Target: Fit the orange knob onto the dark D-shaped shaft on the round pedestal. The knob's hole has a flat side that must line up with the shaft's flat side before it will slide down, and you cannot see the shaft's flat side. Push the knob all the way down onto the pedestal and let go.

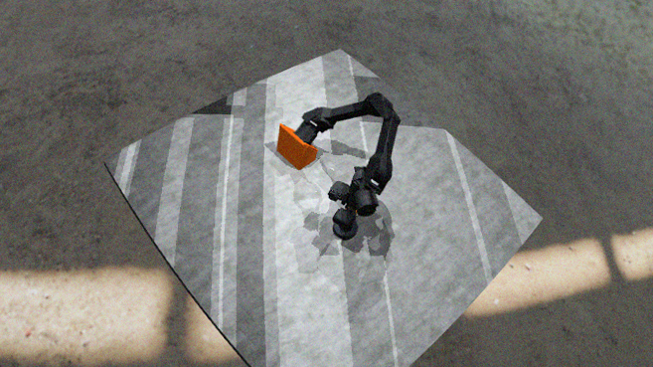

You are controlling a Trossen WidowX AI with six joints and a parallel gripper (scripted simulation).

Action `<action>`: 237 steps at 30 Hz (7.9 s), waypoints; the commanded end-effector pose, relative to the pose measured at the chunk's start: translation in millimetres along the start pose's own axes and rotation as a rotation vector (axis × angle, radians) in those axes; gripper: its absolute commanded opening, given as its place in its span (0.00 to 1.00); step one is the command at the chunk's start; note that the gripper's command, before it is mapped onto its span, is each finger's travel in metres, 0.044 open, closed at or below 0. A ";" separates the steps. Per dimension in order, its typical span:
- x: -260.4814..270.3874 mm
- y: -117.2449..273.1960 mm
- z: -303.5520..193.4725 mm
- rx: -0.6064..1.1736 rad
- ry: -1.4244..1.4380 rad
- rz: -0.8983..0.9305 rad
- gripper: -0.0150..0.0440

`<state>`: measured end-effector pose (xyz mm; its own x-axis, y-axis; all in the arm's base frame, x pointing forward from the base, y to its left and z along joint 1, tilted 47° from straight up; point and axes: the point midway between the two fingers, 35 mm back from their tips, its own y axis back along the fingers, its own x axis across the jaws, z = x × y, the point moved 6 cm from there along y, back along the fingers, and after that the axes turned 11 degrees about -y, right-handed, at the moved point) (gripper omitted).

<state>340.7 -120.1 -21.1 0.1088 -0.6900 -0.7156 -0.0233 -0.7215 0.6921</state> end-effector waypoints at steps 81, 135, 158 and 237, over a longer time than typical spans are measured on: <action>-0.1 -0.8 0.7 0.002 -0.036 -0.002 0.25; -0.6 3.1 0.9 0.002 -0.110 -0.002 0.25; -0.1 -0.3 0.7 0.002 -0.110 -0.002 0.25; -0.2 -11.5 0.4 0.002 -0.076 -0.002 0.25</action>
<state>340.8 -113.9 -27.1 0.0074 -0.6933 -0.7206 -0.0229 -0.7206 0.6930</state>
